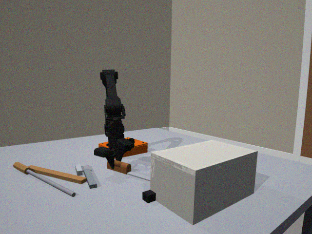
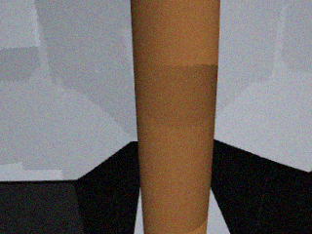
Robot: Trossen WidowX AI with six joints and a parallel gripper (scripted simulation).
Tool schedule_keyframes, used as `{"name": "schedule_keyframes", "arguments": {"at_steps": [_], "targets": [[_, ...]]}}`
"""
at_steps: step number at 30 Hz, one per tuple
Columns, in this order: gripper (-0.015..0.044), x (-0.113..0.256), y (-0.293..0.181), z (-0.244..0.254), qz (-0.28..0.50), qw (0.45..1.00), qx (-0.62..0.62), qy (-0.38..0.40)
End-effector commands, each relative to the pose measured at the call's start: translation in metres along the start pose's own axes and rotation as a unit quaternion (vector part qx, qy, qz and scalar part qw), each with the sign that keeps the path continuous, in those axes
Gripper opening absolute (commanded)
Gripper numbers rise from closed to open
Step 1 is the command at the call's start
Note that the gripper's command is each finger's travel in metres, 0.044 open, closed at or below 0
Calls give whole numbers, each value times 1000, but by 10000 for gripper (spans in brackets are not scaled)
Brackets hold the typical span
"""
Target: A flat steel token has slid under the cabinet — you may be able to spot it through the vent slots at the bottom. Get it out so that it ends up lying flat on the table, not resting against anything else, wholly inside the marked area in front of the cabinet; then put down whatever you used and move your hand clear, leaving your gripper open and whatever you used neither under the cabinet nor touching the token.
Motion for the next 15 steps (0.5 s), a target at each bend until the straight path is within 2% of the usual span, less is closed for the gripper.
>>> {"name": "schedule_keyframes", "arguments": {"at_steps": [1,15], "targets": [[0,1,-3,1,0,1000,-3,-1],[0,1,-4,1,0,998,-56,-1]]}}
Point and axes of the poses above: the point midway between the two fingers, 35 mm back from their tips, its own x axis back along the fingers, its own z axis across the jaws, y = z × x, the point moved 9 cm from there along x, back along the fingers, and after that the axes turned 12 degrees about x, right-handed, at the moved point
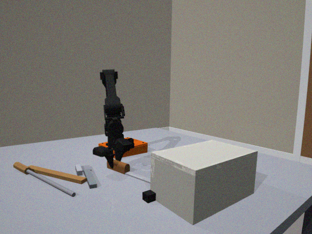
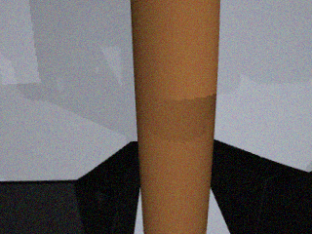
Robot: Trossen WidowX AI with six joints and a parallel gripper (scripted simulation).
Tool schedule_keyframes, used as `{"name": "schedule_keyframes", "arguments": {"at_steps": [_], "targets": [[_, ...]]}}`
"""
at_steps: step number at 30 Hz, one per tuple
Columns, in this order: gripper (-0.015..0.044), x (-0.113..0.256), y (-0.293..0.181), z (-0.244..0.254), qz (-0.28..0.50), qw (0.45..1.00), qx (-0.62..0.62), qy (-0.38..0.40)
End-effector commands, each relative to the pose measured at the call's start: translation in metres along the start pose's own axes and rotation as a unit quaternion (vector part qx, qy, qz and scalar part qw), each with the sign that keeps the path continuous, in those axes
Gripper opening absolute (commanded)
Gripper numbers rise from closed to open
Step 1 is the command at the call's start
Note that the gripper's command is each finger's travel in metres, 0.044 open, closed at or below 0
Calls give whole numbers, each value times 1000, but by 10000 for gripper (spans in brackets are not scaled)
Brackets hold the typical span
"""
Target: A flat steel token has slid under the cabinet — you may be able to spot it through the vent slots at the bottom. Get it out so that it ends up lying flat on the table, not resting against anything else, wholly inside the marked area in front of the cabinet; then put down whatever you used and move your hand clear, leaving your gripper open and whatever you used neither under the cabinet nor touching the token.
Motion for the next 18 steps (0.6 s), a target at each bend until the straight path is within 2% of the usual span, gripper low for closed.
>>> {"name": "schedule_keyframes", "arguments": {"at_steps": [1,18], "targets": [[0,0,0,0,0,1000,-20,-1],[0,1,-1,0,0,996,-88,-1]]}}
Point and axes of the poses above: the point midway between the two fingers, 35 mm back from their tips, its own x axis back along the fingers, its own z axis across the jaws, y = z × x, the point moved 9 cm from there along x, back along the fingers, and after that the axes turned 12 degrees about x, right-handed, at the moved point
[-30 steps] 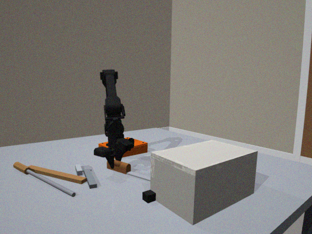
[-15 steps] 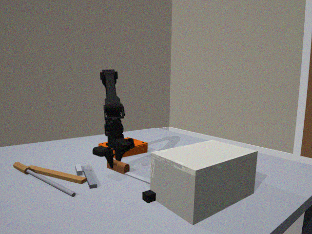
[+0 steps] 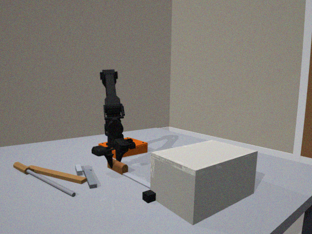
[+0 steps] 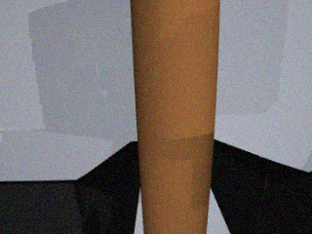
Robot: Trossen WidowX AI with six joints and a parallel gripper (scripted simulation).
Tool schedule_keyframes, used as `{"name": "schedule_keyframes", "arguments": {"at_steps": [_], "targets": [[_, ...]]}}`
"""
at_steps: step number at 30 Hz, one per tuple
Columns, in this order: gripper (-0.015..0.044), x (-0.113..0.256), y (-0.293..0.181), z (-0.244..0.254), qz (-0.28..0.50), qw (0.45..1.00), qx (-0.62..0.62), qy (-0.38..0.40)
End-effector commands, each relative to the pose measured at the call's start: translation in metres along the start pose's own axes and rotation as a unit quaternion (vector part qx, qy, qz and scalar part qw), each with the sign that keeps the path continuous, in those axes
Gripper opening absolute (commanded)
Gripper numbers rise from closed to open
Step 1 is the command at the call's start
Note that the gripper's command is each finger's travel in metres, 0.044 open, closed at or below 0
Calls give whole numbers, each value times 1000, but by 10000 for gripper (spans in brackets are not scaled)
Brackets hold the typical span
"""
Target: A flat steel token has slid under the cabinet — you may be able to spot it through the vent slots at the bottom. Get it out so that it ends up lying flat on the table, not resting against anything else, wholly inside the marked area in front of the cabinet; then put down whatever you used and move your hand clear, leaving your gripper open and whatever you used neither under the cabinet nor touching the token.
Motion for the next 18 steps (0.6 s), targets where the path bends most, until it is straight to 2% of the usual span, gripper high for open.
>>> {"name": "schedule_keyframes", "arguments": {"at_steps": [1,18], "targets": [[0,0,0,0,0,1000,-20,-1],[0,0,-1,-1,0,996,-88,-1]]}}
Point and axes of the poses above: the point midway between the two fingers, 35 mm back from their tips, its own x axis back along the fingers, its own z axis across the jaws, y = z × x, the point moved 9 cm from there along x, back along the fingers, and after that the axes turned 12 degrees about x, right-handed, at the moved point
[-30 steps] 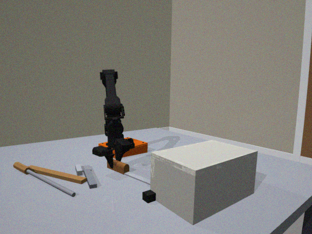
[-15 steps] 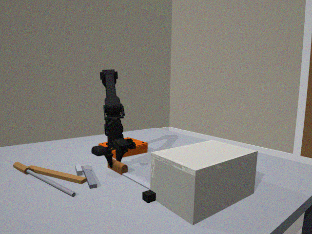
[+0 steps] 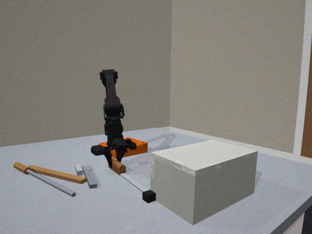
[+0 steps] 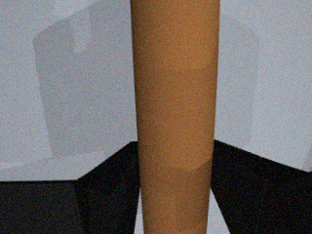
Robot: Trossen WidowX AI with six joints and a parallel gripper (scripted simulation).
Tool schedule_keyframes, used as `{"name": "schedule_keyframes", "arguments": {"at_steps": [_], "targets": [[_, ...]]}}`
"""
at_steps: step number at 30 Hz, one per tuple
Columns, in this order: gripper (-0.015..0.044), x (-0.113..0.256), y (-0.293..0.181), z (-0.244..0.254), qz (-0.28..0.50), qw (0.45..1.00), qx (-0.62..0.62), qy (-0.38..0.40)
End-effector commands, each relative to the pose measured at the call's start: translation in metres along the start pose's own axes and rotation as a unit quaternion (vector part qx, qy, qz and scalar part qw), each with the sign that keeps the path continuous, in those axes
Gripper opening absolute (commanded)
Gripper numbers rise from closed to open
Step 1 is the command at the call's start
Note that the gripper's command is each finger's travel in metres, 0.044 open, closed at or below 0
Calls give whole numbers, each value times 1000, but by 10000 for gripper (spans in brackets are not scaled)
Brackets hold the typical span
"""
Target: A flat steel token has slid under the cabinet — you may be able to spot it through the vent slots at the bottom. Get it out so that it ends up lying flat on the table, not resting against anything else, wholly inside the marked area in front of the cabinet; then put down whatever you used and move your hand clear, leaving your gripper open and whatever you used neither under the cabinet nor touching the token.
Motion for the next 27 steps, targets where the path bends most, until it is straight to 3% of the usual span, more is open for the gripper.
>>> {"name": "schedule_keyframes", "arguments": {"at_steps": [1,27], "targets": [[0,0,0,0,0,1000,-20,-1],[0,0,-1,-1,-1,992,-124,-1]]}}
Point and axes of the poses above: the point midway between the two fingers, 35 mm back from their tips, its own x axis back along the fingers, its own z axis across the jaws, y = z × x, the point moved 9 cm from there along x, back along the fingers, and after that the axes turned 12 degrees about x, right-handed, at the moved point
